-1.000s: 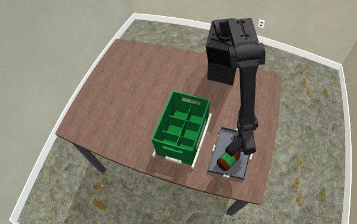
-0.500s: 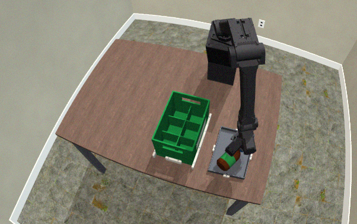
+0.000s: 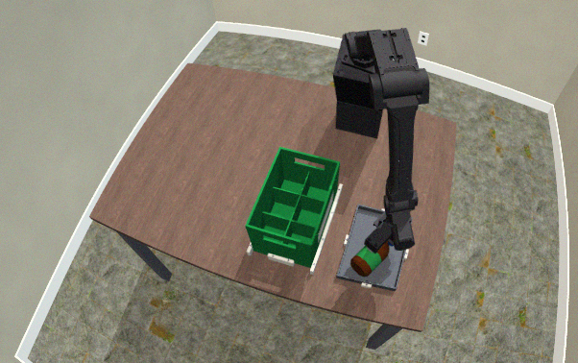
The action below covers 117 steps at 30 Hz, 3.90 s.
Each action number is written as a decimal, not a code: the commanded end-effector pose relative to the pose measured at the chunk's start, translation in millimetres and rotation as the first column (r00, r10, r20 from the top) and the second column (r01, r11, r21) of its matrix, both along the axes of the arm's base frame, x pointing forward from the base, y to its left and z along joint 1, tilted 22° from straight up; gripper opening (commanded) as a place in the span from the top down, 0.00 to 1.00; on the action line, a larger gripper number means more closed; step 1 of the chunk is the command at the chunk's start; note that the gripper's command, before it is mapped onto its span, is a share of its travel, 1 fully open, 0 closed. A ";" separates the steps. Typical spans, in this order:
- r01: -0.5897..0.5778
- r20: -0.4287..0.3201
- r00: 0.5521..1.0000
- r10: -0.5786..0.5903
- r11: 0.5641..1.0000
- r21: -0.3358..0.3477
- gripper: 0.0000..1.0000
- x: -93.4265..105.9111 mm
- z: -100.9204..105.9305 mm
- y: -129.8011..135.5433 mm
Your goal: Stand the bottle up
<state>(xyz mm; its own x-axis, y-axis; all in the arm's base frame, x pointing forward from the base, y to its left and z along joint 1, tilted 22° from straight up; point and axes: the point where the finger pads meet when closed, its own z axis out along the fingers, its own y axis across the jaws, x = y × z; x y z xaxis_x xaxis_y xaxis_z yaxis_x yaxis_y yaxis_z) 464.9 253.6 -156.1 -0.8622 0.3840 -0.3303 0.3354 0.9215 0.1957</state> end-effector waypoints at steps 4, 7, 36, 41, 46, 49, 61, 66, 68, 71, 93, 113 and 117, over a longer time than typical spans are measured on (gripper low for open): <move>0.005 0.004 1.000 -0.005 1.000 0.001 1.00 -3.6 14.4 1.0; 0.005 0.005 1.000 -0.005 1.000 0.001 1.00 -3.7 15.4 1.8; 0.005 0.006 1.000 -0.005 1.000 0.003 1.00 -17.4 48.8 0.6; 0.005 0.004 1.000 -0.005 1.000 0.001 1.00 -20.6 52.7 -0.6; 0.001 0.004 1.000 -0.001 1.000 0.001 1.00 -25.0 60.9 0.4; 0.008 0.004 1.000 -0.008 1.000 0.002 1.00 -25.5 65.9 -2.8; 0.011 0.006 1.000 -0.011 1.000 0.003 1.00 -30.7 83.5 -4.7; -0.001 0.005 1.000 0.001 1.000 0.002 1.00 -37.9 91.5 -0.6; 0.000 0.010 1.000 0.000 1.000 0.006 1.00 -36.2 96.7 0.6; 0.007 0.004 1.000 -0.007 1.000 0.002 1.00 -39.9 99.3 -5.0; 0.012 0.013 1.000 -0.012 1.000 0.008 1.00 -44.8 128.7 -5.3; 0.004 0.006 1.000 -0.004 1.000 0.003 1.00 -57.7 142.8 -5.7; 0.003 0.012 1.000 -0.003 1.000 0.007 1.00 -55.7 147.6 -3.9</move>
